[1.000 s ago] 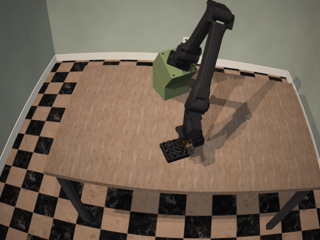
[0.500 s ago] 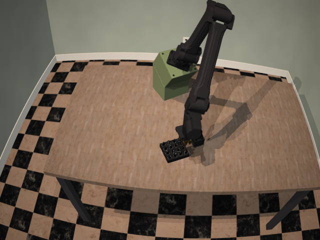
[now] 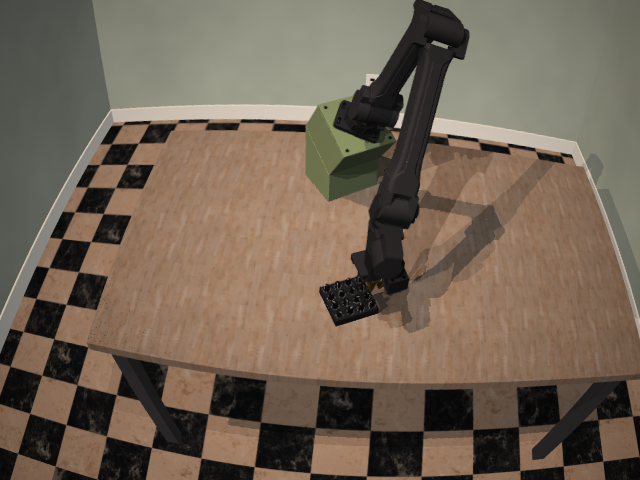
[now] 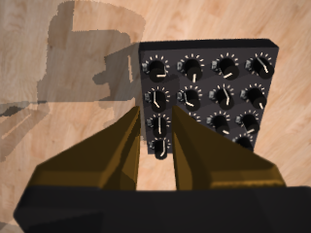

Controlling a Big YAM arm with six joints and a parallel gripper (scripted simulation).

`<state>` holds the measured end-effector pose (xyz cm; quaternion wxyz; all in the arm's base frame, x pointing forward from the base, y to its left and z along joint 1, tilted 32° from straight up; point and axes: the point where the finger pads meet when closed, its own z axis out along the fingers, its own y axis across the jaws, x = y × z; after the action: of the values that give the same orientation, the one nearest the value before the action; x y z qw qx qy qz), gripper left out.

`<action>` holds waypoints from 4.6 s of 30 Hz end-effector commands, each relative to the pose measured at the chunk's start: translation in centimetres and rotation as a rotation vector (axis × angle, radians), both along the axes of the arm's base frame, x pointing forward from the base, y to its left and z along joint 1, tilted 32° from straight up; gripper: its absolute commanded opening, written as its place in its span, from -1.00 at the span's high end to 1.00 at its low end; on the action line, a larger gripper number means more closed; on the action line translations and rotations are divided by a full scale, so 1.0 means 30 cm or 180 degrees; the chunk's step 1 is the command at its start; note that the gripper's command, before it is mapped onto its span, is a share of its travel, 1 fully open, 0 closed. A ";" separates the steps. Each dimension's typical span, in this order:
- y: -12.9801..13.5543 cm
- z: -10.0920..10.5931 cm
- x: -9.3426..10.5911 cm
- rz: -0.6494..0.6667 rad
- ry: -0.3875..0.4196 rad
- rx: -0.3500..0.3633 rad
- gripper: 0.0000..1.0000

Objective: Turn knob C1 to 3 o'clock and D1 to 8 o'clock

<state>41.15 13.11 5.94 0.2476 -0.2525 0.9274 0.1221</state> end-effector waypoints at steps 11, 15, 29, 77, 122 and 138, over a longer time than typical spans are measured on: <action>0.029 0.002 0.046 0.0005 -0.0081 0.0019 0.63; 0.032 -0.001 0.053 0.0004 -0.0088 0.0021 0.63; 0.055 -0.049 0.081 0.0001 -0.0094 0.0024 0.63; 0.064 -0.083 0.092 -0.0002 -0.0102 0.0023 0.63; 0.048 -0.085 0.075 -0.0008 -0.0114 0.0019 0.63; 0.048 -0.085 0.075 -0.0008 -0.0114 0.0019 0.63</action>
<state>42.65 14.44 2.26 0.2462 -0.2526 0.9277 0.1218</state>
